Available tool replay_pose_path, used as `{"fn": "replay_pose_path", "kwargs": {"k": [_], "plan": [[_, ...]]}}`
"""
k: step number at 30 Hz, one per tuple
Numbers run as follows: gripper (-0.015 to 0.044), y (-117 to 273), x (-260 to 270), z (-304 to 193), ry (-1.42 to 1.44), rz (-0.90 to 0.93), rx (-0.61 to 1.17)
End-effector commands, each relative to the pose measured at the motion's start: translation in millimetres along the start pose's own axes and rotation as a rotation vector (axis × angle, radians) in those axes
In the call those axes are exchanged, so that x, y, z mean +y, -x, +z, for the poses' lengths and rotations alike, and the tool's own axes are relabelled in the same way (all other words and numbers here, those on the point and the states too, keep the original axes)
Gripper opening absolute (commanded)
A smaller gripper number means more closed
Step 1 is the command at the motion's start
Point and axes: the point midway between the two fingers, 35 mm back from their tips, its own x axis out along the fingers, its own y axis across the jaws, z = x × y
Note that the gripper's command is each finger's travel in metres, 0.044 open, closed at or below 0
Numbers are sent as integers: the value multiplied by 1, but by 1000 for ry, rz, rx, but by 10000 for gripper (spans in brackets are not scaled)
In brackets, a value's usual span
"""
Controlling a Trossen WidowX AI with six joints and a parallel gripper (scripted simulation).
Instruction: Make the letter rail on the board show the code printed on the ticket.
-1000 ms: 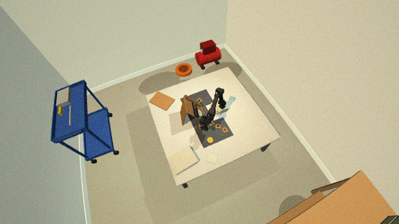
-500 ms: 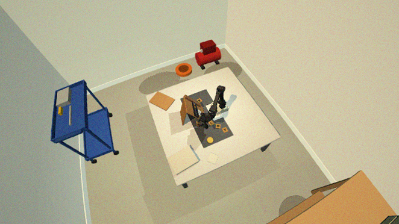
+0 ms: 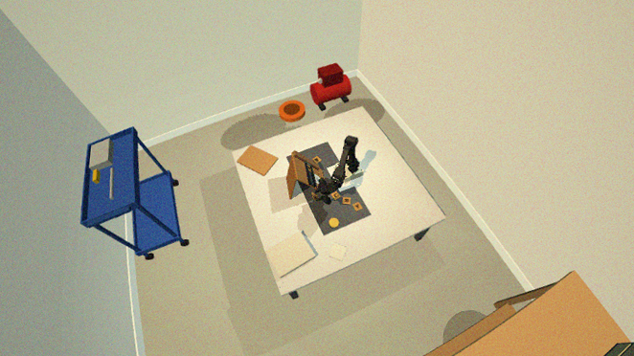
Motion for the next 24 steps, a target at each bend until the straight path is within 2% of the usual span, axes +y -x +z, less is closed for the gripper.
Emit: {"fn": "replay_pose_path", "kwargs": {"k": [1, 24], "plan": [[0, 0, -2, 0, 3, -2, -2], [0, 0, -14, -1, 4, -3, -2]]}}
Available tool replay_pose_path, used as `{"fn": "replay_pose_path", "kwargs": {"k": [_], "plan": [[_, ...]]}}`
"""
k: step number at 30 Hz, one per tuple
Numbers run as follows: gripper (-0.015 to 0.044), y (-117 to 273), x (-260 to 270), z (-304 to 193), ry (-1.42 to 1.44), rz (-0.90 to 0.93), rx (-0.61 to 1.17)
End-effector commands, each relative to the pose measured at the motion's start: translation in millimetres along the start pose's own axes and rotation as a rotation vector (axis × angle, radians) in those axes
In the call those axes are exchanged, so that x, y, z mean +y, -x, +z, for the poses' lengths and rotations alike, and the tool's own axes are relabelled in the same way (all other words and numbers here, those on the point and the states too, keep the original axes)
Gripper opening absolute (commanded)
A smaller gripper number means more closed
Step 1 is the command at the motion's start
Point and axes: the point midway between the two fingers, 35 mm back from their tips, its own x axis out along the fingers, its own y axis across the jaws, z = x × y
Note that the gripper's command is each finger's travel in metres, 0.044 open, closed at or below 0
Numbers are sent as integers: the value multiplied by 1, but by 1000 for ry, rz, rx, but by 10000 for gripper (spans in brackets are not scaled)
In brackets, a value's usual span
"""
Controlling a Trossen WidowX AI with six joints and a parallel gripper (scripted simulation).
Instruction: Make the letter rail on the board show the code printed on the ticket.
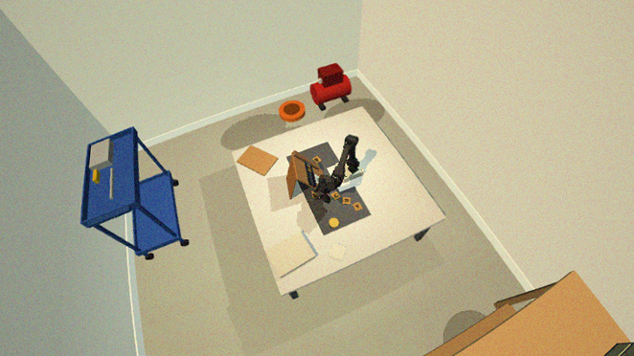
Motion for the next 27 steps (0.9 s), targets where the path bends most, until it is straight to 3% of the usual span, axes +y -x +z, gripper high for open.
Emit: {"fn": "replay_pose_path", "kwargs": {"k": [1, 27], "plan": [[0, 1, -3, -1, 3, 2, 1], [0, 1, -16, -1, 4, 2, 1]]}}
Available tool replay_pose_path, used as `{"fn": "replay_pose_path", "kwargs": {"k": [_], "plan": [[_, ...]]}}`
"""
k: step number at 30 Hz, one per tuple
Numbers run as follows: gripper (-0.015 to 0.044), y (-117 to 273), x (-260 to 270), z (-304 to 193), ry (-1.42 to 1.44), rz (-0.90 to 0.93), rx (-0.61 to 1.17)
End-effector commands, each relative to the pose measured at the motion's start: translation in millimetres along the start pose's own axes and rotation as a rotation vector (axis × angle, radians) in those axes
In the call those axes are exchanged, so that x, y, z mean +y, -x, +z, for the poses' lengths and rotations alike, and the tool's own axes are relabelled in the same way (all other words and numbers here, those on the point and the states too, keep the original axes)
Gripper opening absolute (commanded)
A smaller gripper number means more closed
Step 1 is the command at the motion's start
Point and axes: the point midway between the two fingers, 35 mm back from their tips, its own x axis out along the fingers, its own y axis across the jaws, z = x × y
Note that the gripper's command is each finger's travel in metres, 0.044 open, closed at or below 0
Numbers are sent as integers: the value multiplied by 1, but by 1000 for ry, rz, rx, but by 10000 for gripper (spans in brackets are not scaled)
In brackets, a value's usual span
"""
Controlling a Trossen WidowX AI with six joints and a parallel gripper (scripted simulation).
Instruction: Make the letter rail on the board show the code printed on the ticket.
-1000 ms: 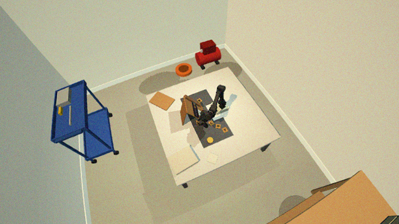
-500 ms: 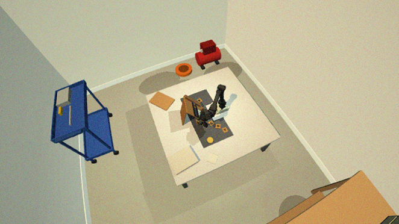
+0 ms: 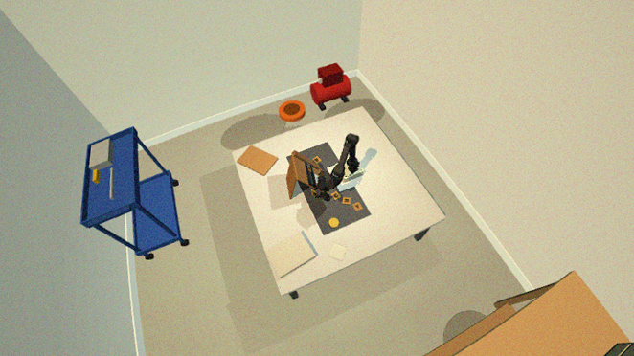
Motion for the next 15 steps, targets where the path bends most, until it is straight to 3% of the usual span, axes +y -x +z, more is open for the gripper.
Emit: {"fn": "replay_pose_path", "kwargs": {"k": [1, 15], "plan": [[0, 1, -3, -1, 3, 2, 1], [0, 1, -10, -1, 3, 2, 1]]}}
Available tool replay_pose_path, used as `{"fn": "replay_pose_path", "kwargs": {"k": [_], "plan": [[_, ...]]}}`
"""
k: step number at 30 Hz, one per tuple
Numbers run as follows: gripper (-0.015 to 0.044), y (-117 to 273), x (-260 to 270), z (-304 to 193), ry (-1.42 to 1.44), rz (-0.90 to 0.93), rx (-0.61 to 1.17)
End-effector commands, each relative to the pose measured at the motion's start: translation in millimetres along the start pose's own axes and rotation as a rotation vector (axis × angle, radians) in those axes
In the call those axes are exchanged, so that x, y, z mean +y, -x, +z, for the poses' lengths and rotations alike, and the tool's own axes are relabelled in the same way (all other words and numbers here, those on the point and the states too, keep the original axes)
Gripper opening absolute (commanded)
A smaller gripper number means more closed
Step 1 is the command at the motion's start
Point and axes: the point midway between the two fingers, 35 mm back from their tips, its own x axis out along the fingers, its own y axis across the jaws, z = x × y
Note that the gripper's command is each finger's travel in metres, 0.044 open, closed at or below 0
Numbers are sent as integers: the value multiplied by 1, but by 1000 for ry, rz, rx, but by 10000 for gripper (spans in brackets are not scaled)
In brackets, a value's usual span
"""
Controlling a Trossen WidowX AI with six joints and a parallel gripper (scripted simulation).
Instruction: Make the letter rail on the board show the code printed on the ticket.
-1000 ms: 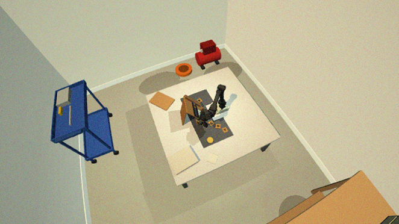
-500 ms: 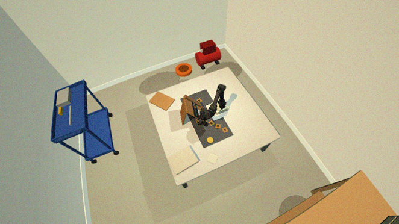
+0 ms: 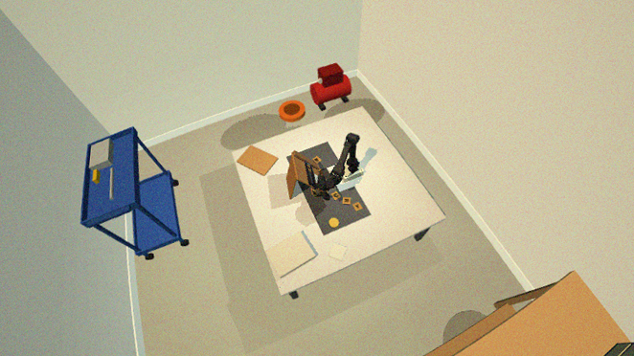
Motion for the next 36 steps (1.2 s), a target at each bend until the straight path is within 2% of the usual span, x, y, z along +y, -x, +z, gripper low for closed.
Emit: {"fn": "replay_pose_path", "kwargs": {"k": [1, 36], "plan": [[0, 1, -3, -1, 3, 2, 1], [0, 1, -21, -1, 4, 1, 1]]}}
